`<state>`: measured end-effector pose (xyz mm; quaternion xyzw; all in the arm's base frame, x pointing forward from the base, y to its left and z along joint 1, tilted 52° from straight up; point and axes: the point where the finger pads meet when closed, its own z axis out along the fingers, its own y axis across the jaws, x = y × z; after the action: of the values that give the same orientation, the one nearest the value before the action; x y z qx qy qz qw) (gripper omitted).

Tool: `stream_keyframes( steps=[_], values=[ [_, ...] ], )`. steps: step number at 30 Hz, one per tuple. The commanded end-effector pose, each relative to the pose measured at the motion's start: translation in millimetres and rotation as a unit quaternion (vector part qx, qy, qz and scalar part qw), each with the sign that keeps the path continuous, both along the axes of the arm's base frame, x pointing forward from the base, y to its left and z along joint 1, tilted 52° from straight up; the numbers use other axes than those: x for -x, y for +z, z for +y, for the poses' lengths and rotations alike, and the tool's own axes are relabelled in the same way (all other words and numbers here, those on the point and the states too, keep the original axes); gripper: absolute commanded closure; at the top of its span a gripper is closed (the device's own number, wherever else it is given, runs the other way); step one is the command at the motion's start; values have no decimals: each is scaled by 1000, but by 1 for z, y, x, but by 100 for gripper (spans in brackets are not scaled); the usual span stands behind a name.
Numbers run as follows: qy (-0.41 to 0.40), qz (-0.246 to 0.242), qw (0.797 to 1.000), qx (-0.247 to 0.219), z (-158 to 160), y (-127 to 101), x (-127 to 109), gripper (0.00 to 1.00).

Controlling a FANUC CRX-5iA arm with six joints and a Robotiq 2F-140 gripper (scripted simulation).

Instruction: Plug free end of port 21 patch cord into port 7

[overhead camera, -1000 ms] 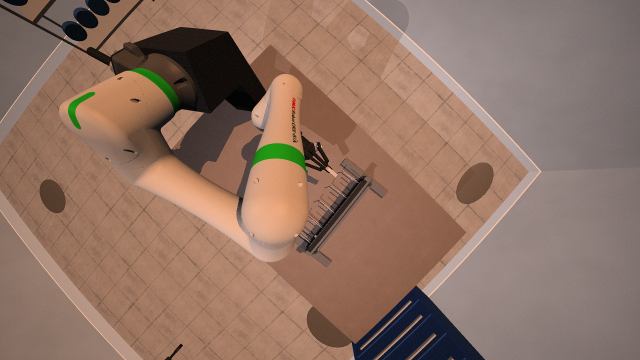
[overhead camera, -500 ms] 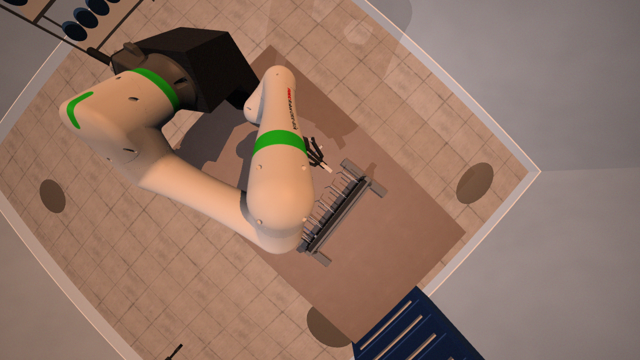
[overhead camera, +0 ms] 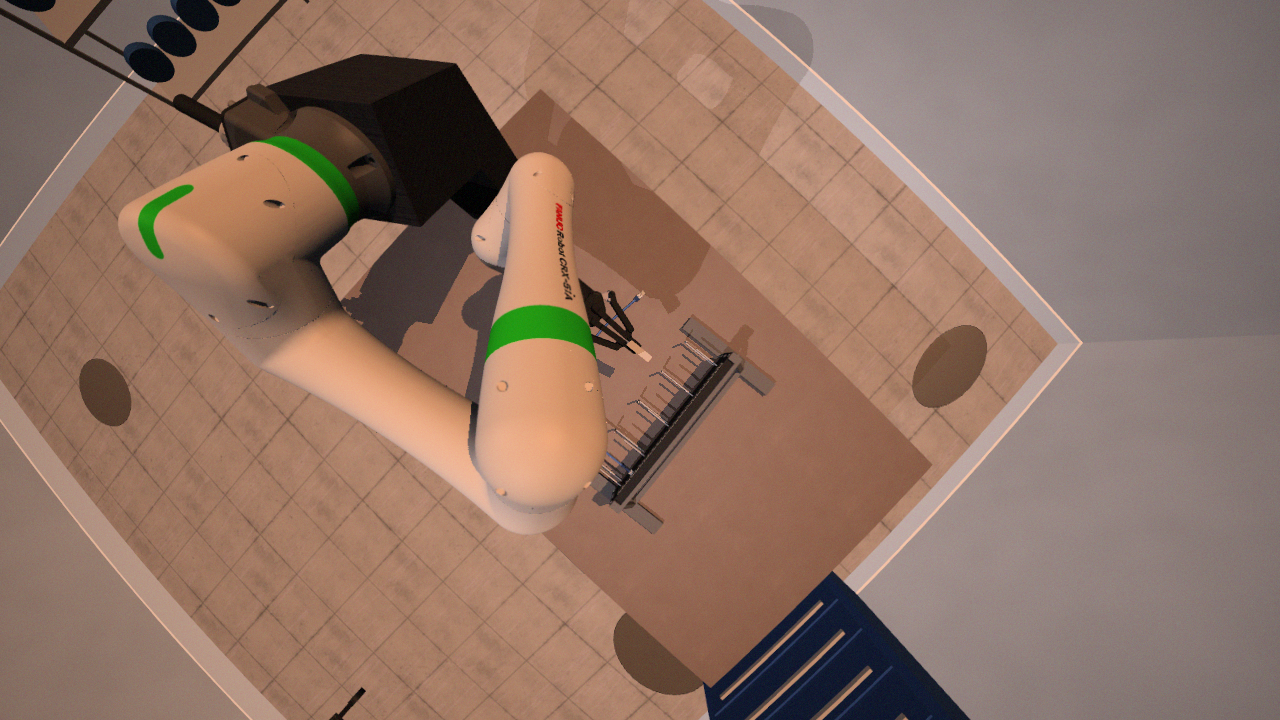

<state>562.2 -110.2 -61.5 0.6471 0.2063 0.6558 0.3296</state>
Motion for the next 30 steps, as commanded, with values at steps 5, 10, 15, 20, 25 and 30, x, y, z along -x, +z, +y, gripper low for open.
stream_keyframes(
  steps=[5, 10, 15, 20, 25, 30],
  values=[
    [1, 1, 1000, 0, -21, 21, 5, 100],
    [1, 1, 1000, 0, -32, 32, 7, 100],
    [1, 1, 1000, 0, -37, 37, 8, 100],
    [1, 1, 1000, 0, -37, 37, 8, 100],
    [1, 1, 1000, 0, -38, 38, 4, 100],
    [1, 1, 1000, 0, -41, 39, -19, 100]
  ],
)
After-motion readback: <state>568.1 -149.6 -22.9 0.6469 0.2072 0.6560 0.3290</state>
